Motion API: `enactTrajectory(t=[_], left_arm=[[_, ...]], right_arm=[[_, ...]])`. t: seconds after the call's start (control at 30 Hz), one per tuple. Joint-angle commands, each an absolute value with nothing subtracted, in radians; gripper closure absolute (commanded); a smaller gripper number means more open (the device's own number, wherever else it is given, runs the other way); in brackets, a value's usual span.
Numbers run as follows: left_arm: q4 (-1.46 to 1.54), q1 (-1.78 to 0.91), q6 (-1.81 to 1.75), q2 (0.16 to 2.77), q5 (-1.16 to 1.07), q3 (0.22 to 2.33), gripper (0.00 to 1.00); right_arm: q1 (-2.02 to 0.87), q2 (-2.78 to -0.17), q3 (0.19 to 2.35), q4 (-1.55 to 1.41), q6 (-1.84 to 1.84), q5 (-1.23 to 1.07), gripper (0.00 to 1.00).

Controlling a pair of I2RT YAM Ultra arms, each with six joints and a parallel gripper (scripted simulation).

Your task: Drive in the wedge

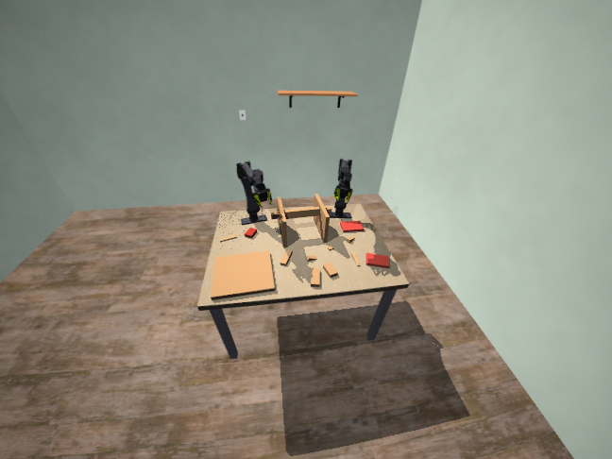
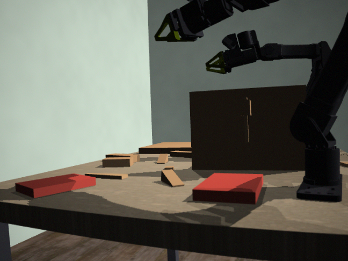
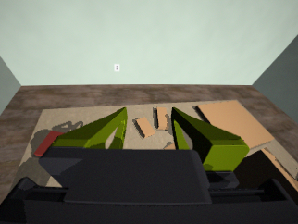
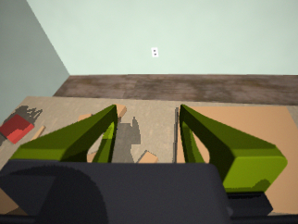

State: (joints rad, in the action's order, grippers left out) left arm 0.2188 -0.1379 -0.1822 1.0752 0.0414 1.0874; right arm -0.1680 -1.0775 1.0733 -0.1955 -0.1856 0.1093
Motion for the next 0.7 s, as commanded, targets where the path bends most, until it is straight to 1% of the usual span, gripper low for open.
enactTrajectory(t=[0.0, 0.37, 0.43, 0.67], left_arm=[[0.326, -0.194, -0.277, 1.086, 0.063, 1.152, 0.48], [0.613, -0.390, -0.517, 1.122, 0.124, 1.234, 0.48], [0.613, -0.390, -0.517, 1.122, 0.124, 1.234, 0.48], [0.818, -0.523, -0.682, 1.150, 0.161, 1.295, 0.48]], right_arm=[[-0.233, -1.090, 1.132, -0.310, -0.285, 0.165, 0.47], [-0.469, -1.131, 1.189, -0.579, -0.528, 0.317, 0.47], [-0.469, -1.131, 1.189, -0.579, -0.528, 0.317, 0.47], [-0.631, -1.164, 1.233, -0.774, -0.699, 0.419, 0.47]])
